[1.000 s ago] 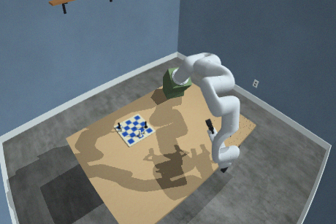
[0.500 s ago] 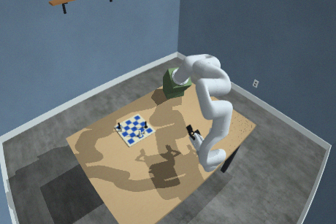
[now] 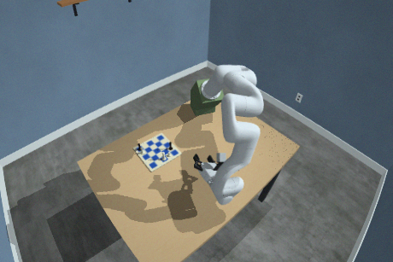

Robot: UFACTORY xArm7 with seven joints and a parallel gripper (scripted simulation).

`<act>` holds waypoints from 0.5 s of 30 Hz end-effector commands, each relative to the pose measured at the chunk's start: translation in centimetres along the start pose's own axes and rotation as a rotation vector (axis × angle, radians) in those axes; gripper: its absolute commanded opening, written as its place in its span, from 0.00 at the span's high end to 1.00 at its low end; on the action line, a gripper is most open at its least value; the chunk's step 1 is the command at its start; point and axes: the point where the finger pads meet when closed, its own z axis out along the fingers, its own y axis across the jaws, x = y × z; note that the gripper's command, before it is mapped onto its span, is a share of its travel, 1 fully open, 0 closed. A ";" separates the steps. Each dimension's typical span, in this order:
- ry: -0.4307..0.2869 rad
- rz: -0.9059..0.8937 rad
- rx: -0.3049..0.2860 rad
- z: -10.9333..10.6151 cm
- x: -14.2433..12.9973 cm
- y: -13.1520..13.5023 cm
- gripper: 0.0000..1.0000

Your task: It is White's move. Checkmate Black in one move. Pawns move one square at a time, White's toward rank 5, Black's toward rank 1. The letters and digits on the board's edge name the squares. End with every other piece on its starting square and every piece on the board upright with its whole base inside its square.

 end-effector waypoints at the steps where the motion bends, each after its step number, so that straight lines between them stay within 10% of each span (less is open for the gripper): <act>1: -0.049 -0.129 0.005 1.1 -3.6 -3.1 0.00; 15: -0.132 -0.376 0.028 3.7 -10.4 -9.2 0.00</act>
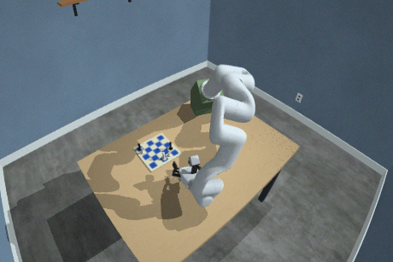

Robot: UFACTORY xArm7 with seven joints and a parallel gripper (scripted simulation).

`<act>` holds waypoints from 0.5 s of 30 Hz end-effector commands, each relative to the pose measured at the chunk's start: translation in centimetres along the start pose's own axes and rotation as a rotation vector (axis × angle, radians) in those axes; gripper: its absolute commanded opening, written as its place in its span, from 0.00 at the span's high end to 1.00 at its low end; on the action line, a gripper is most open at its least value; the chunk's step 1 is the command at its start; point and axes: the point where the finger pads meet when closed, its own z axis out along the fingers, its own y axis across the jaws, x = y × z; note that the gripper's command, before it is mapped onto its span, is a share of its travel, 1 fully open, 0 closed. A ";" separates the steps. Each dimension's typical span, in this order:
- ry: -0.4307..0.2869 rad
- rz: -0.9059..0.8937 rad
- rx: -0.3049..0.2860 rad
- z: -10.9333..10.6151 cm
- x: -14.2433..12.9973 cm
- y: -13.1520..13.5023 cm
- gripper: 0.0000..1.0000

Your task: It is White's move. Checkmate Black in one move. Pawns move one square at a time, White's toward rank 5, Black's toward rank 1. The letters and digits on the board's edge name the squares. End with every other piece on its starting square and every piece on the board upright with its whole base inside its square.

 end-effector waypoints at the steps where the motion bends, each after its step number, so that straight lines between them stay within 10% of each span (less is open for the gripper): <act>1: -0.030 -0.082 0.002 1.0 -1.6 -2.7 0.00; 15: -0.031 -0.086 0.002 1.0 -1.7 -2.8 0.00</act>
